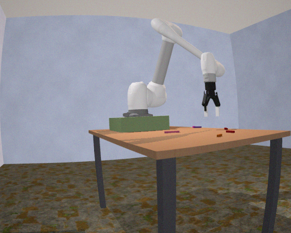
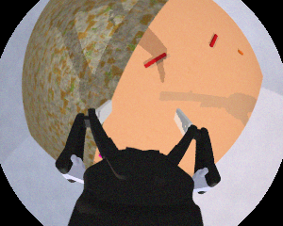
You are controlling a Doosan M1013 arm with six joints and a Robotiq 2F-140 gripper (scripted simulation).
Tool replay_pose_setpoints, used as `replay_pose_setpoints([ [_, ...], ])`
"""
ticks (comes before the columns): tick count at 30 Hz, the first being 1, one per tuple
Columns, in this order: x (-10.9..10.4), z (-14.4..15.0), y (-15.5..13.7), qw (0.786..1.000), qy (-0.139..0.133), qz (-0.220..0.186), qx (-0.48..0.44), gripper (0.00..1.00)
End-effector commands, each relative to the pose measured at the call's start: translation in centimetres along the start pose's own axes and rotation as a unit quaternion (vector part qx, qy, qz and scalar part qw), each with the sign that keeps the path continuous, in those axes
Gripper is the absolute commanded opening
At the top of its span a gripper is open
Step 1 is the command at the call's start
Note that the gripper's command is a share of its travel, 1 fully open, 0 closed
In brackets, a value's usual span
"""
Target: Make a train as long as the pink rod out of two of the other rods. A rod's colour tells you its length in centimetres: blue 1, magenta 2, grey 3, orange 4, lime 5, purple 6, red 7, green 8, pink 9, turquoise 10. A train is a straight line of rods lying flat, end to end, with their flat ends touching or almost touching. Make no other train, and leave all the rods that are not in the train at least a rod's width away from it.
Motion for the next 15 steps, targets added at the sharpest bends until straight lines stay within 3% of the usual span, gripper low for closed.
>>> replay_pose_setpoints([
  [1,0.4,2.7,3.3,0.999,0.008,-0.008,-0.047,1.00],
  [7,0.9,7.1,7.6,0.994,0.009,-0.007,-0.113,1.00],
  [9,0.9,7.1,7.6,0.994,0.009,-0.007,-0.113,1.00],
  [15,1.6,12.9,12.0,0.982,0.010,-0.006,-0.187,1.00],
])
Point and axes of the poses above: the point where the finger pads meet when closed, its own x axis out along the fingers, its own z axis across the jaws, y = z × x, the point moved 9 cm from there along -x, back along the fingers, and after that the axes turned 8 degrees about x, right-handed, at the moved point
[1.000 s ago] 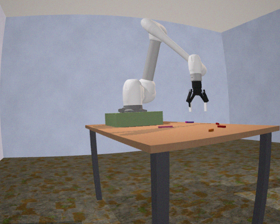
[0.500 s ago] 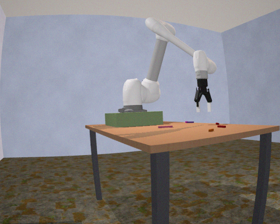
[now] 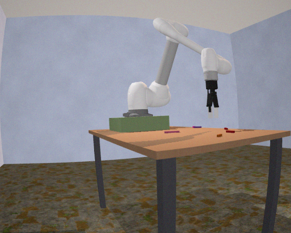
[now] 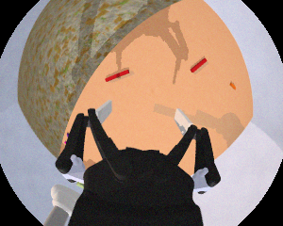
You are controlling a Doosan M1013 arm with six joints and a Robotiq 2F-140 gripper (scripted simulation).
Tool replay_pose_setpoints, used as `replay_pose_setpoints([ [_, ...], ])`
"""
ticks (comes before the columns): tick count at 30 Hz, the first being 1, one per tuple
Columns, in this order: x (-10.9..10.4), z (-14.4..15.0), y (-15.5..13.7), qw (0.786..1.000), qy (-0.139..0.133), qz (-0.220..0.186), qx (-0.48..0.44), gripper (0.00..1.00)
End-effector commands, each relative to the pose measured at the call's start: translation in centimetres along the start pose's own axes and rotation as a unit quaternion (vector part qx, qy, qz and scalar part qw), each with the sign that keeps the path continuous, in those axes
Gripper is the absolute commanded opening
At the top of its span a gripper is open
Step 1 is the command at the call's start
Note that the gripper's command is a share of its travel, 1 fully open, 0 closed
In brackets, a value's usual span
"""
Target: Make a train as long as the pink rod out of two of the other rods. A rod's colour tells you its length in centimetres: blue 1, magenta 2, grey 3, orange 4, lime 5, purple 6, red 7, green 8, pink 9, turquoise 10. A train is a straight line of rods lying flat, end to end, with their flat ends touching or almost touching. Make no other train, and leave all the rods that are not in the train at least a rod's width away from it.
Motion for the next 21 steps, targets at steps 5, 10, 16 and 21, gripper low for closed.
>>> replay_pose_setpoints([
  [5,0.7,5.7,1.8,0.998,0.009,-0.003,-0.062,1.00],
  [10,0.7,5.8,1.9,0.998,0.009,-0.003,-0.063,1.00],
  [16,0.7,5.8,1.9,0.998,0.009,-0.003,-0.063,1.00],
  [21,0.7,5.8,1.9,0.998,0.009,-0.003,-0.063,1.00],
])
Point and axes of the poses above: the point where the finger pads meet when closed, its own x axis out along the fingers, its own z axis across the jaws, y = z × x, the point moved 9 cm from there along -x, back along the fingers, and after that the axes turned 8 degrees about x, right-handed, at the moved point
